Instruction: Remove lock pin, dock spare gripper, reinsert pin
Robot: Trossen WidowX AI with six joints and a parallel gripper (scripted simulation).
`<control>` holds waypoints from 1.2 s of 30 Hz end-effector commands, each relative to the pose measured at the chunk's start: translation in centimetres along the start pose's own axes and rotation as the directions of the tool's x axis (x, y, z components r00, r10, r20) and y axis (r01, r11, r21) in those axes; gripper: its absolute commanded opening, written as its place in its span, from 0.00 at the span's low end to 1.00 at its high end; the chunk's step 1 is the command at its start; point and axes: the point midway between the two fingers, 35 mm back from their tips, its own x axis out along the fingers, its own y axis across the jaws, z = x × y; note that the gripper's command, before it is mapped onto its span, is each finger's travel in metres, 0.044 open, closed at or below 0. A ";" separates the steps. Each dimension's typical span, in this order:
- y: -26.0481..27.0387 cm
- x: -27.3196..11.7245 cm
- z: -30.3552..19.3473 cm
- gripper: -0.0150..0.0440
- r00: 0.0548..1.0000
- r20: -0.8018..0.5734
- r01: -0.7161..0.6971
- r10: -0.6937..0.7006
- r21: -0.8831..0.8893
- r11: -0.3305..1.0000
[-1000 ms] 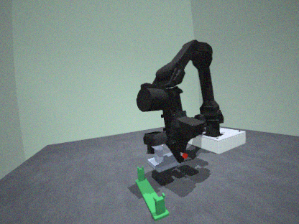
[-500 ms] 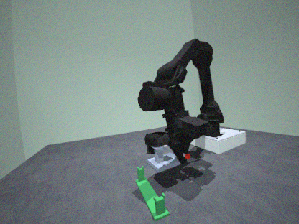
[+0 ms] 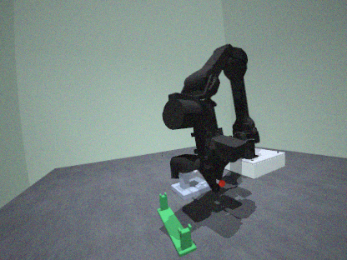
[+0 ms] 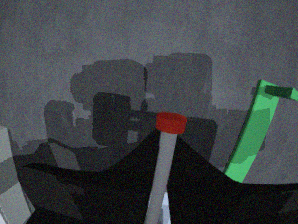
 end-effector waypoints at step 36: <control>-0.2 -0.2 3.0 0.25 1.000 0.000 -0.021 0.021 0.007 1.000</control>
